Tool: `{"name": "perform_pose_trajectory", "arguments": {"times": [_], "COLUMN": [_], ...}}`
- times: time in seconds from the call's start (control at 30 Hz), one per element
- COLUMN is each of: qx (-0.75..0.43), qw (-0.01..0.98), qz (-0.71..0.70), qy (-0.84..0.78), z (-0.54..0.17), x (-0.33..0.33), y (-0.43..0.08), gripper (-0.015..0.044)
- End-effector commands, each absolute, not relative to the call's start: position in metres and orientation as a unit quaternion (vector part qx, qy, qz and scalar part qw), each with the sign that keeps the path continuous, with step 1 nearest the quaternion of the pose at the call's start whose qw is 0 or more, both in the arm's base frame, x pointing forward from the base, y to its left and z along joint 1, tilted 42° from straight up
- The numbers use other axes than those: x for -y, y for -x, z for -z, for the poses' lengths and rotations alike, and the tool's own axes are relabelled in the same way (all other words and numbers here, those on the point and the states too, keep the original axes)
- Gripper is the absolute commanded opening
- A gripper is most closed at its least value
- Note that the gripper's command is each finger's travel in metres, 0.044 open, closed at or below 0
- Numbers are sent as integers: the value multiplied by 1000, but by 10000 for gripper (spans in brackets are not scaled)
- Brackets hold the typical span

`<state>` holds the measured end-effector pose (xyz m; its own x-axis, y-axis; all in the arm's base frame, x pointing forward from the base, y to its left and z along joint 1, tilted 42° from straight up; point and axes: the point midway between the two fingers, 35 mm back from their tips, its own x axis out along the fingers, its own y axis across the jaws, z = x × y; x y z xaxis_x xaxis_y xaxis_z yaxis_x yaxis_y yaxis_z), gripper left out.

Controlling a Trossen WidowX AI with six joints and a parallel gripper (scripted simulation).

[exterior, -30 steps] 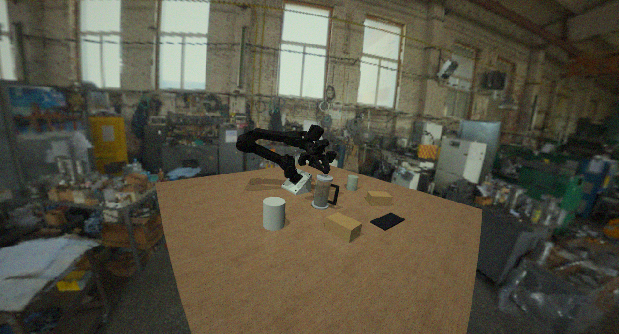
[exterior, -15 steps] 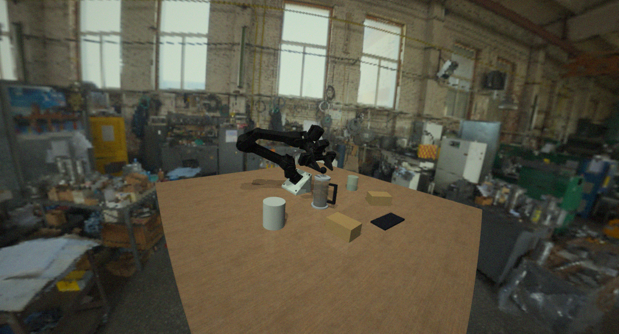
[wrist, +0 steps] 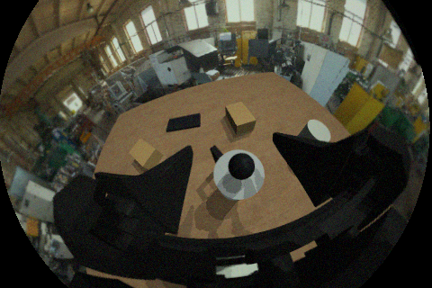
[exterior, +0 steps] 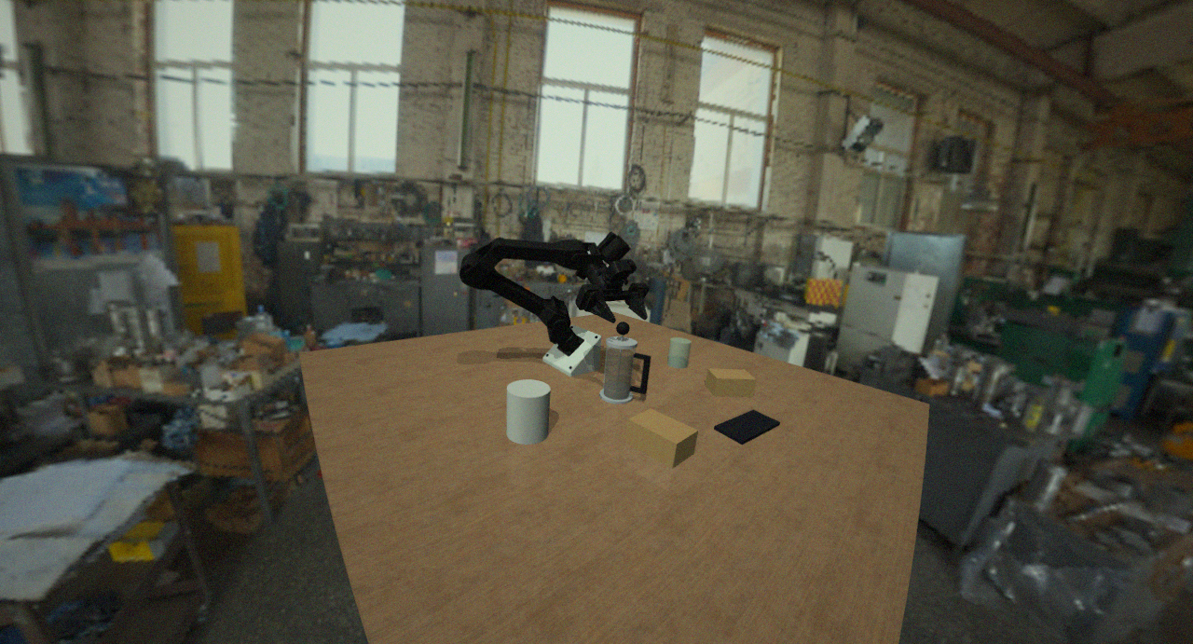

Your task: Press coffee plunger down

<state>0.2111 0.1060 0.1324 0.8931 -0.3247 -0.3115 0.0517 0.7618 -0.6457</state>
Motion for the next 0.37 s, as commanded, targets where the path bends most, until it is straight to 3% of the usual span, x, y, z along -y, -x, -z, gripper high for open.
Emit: {"name": "perform_pose_trajectory", "arguments": {"times": [0.0,0.33], "qx": [-205,-200], "qw": [915,915], "qz": [107,109], "qy": [330,332], "z": [-166,-178], "x": [-132,-139], "y": [-199,-196], "gripper": [440,440]}}
